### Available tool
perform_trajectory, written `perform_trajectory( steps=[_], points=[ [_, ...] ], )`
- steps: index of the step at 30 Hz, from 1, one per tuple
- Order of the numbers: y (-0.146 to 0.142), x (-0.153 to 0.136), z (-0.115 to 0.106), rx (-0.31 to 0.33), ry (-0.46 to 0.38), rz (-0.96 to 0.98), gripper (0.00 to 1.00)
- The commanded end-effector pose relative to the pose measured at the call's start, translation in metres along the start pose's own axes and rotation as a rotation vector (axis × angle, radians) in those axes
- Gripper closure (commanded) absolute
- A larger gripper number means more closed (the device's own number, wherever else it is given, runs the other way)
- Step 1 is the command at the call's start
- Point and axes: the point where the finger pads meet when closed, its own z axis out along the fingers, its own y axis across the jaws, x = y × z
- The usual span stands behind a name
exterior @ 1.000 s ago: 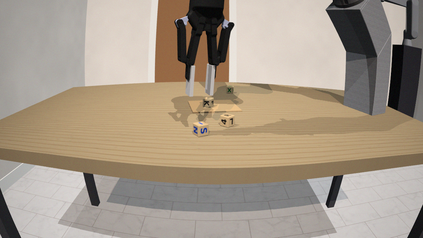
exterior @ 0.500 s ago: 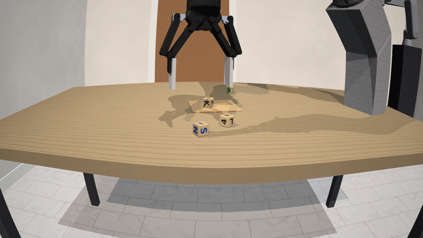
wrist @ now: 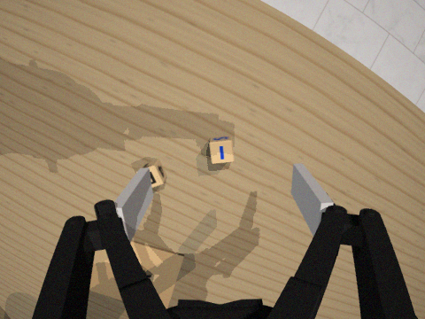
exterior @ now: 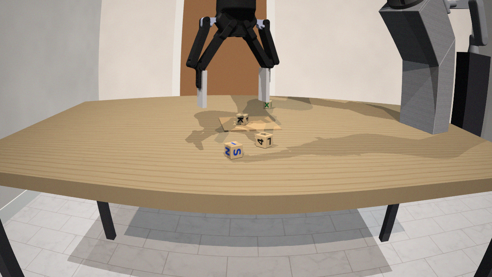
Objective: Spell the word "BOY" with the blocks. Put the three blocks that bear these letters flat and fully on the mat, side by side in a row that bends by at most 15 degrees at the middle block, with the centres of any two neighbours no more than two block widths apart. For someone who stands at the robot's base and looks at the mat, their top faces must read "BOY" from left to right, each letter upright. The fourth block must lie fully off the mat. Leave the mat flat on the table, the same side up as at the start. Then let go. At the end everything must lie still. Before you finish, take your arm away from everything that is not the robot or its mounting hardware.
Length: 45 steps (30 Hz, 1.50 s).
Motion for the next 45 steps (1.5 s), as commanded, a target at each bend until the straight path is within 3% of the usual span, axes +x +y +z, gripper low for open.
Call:
perform_trajectory(
  steps=[1,45],
  points=[
    [0.0002,0.0000,-0.0001,0.000,0.000,0.000,0.63],
    [0.0002,-0.0001,0.0054,0.000,0.000,0.000,0.63]
  ],
)
